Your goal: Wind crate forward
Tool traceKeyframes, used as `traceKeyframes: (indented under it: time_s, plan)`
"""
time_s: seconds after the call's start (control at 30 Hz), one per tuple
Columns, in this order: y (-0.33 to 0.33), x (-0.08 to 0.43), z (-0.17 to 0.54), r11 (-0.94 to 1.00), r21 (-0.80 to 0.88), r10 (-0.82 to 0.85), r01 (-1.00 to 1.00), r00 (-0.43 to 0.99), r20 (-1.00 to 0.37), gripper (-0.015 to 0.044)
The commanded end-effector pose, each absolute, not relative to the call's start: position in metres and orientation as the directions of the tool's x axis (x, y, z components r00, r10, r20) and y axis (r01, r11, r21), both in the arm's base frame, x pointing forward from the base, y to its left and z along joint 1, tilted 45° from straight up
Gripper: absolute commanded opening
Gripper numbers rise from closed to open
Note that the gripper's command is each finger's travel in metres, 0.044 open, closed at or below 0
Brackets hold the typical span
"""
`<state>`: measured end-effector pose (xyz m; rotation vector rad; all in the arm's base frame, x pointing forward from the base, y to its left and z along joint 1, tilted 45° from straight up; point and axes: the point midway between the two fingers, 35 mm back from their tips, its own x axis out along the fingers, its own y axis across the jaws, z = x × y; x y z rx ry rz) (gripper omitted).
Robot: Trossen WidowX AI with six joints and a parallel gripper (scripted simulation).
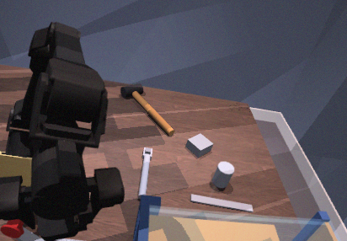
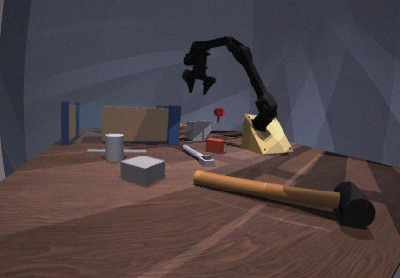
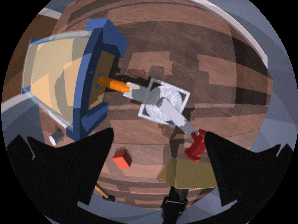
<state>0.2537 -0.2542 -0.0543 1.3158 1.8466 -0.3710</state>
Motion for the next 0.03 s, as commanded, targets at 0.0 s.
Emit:
traceKeyframes:
  time_s: [0.0]
  plan:
    - [-0.257, 0.2565, -0.0527, 0.396, 0.208, 0.648, 0.894, -0.112, -0.753, 0.044]
